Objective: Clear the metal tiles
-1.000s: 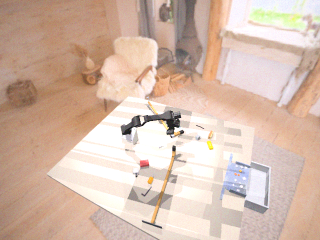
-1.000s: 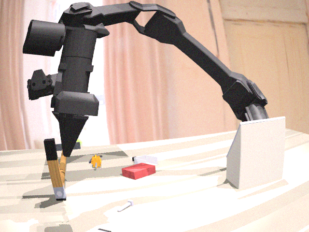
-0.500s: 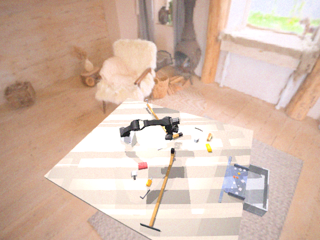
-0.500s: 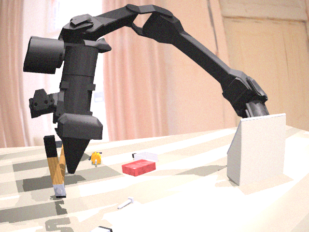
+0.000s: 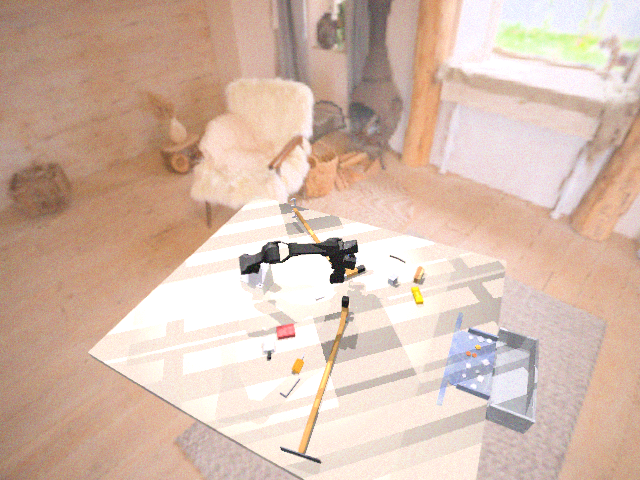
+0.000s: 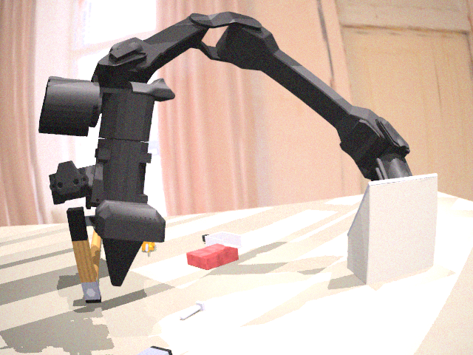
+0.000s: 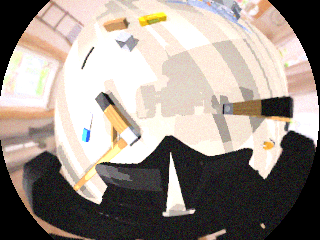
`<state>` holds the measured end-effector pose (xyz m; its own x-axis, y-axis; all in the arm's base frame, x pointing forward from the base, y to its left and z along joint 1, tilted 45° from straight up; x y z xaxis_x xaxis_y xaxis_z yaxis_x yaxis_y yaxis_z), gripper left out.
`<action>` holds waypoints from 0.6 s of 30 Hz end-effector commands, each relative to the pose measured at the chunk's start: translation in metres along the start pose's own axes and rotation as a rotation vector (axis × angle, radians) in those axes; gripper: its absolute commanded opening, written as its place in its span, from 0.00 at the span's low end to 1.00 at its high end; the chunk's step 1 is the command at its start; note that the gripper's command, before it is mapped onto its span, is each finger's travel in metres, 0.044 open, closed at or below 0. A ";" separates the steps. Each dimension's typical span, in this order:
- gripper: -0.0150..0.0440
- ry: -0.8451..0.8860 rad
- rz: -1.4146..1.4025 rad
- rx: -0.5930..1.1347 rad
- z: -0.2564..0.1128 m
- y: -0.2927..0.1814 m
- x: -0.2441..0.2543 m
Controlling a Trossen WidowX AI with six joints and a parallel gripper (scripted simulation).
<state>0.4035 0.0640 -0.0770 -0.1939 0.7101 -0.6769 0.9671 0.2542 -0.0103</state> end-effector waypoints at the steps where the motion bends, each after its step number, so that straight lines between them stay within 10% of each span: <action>1: 0.25 -0.001 -0.004 -0.003 0.000 -0.001 0.007; 18: 0.25 0.005 -0.005 -0.005 -0.003 -0.004 0.035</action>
<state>0.3948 0.0839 -0.0940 -0.1994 0.7092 -0.6762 0.9650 0.2619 -0.0098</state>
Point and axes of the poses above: the point midway between the two fingers, 35 mm back from their tips, its own z axis out along the fingers, its own x axis across the jaws, y = z × x, the point moved 1 cm from there along -z, back along the fingers, and after that the axes turned 2 degrees about z, right-handed, at the moved point
